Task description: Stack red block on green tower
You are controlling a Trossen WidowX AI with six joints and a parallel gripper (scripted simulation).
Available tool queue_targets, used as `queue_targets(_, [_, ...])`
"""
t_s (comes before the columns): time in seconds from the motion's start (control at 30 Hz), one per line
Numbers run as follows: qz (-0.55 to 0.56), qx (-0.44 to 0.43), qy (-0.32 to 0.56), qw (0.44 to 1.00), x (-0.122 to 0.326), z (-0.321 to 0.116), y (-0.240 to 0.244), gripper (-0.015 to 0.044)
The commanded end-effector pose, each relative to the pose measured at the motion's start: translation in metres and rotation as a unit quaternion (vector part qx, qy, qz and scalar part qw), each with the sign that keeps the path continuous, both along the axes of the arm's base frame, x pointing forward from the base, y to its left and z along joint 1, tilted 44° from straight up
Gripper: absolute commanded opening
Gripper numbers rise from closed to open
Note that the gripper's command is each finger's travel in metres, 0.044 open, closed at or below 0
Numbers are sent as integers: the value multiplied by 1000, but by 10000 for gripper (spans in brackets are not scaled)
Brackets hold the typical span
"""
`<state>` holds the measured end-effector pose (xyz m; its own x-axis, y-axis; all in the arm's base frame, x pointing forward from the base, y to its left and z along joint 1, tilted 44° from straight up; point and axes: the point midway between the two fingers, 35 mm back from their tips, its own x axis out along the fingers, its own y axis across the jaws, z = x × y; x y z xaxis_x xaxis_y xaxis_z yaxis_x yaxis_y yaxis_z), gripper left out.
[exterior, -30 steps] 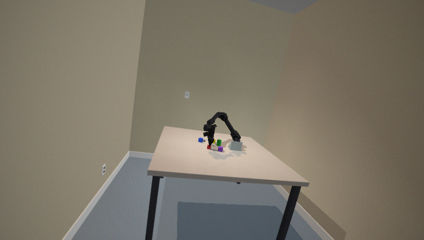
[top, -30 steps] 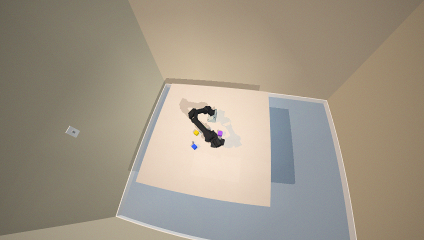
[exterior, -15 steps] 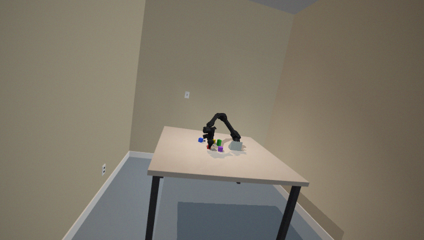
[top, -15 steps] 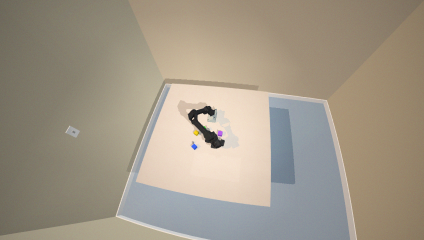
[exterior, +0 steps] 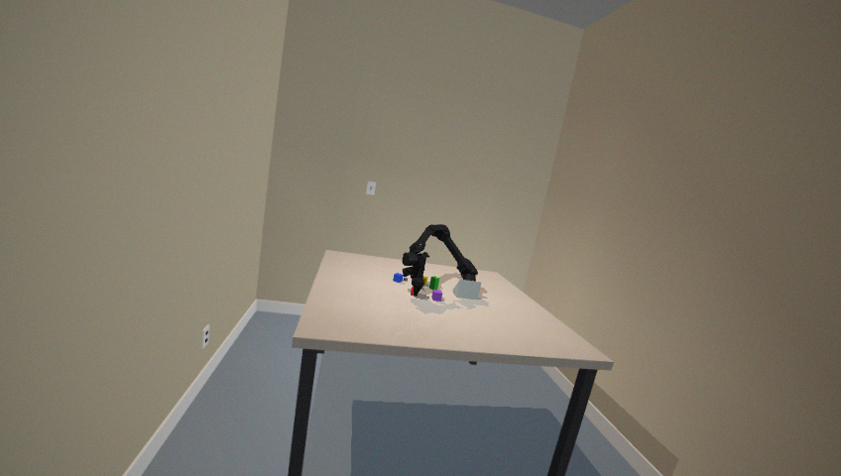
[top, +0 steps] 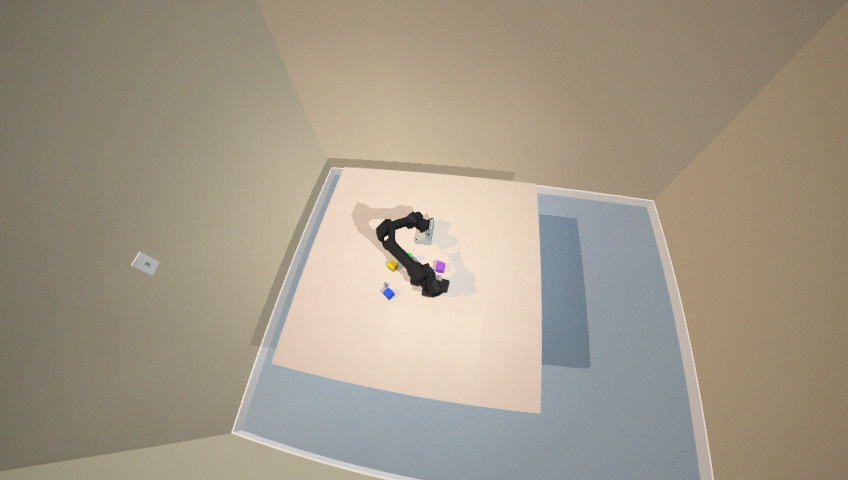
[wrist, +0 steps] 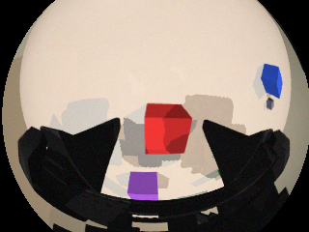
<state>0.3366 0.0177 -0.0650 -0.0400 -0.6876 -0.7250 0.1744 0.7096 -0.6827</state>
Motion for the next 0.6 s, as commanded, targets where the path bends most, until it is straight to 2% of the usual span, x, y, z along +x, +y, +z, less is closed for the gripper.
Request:
queue_targets(0.0, [1,-1,1,1000,0,0,0,440])
queue_targets(0.37, [1,-1,1,1000,0,0,0,151])
queue_targets(0.57, [1,-1,1,1000,0,0,0,111])
